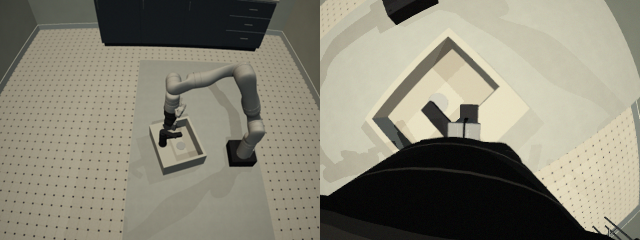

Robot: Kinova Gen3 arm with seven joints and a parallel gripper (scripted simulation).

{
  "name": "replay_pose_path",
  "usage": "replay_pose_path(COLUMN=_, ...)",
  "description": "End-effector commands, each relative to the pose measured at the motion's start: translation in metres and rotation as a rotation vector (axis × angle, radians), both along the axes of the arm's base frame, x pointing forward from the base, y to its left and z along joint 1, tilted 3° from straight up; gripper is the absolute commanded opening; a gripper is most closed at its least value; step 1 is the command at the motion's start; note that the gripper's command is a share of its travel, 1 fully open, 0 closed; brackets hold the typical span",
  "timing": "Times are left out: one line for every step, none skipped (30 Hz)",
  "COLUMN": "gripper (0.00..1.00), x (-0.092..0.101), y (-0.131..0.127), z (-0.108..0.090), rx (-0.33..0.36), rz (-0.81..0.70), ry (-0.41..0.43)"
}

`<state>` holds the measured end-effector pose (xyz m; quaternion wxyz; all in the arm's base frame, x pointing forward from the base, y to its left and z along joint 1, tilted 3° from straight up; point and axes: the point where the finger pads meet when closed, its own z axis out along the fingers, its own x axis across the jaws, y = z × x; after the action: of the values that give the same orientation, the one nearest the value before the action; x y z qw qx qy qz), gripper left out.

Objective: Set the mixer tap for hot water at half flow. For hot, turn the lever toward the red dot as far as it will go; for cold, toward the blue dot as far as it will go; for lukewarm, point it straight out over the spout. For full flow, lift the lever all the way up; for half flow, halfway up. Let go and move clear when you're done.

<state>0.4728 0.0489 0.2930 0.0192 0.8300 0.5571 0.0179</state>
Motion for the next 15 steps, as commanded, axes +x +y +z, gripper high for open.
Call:
replay_pose_path(gripper=0.00, x=-0.0024, y=0.0022, z=0.0017, rx=0.004, rz=-0.030, ry=0.001)
replay_pose_path(gripper=0.00, x=-0.0024, y=0.0025, z=0.0016, rx=0.004, rz=-0.040, ry=0.001)
replay_pose_path(gripper=0.00, x=-0.0024, y=0.0028, z=0.0016, rx=0.004, rz=-0.051, ry=0.001)
replay_pose_path(gripper=0.00, x=-0.0024, y=0.0031, z=0.0016, rx=0.005, rz=-0.061, ry=0.001)
replay_pose_path(gripper=0.00, x=-0.0024, y=0.0035, z=0.0016, rx=0.005, rz=-0.072, ry=0.001)
replay_pose_path(gripper=0.00, x=-0.0024, y=0.0038, z=0.0016, rx=0.006, rz=-0.083, ry=0.001)
replay_pose_path(gripper=0.00, x=-0.0024, y=0.0042, z=0.0016, rx=0.006, rz=-0.095, ry=0.000)
replay_pose_path(gripper=0.00, x=-0.0024, y=0.0045, z=0.0015, rx=0.006, rz=-0.107, ry=0.000)
replay_pose_path(gripper=0.00, x=-0.0024, y=0.0045, z=0.0015, rx=0.006, rz=-0.107, ry=0.000)
replay_pose_path(gripper=0.00, x=-0.0024, y=0.0045, z=0.0015, rx=0.006, rz=-0.107, ry=0.000)
replay_pose_path(gripper=0.00, x=-0.0026, y=0.0046, z=0.0015, rx=0.006, rz=-0.104, ry=0.000)
replay_pose_path(gripper=0.00, x=-0.0024, y=0.0053, z=0.0015, rx=0.007, rz=-0.133, ry=0.000)
replay_pose_path(gripper=0.00, x=-0.0023, y=0.0058, z=0.0015, rx=0.008, rz=-0.148, ry=0.000)
replay_pose_path(gripper=0.00, x=-0.0023, y=0.0063, z=0.0015, rx=0.008, rz=-0.163, ry=-0.001)
replay_pose_path(gripper=0.00, x=-0.0023, y=0.0067, z=0.0014, rx=0.009, rz=-0.179, ry=-0.001)
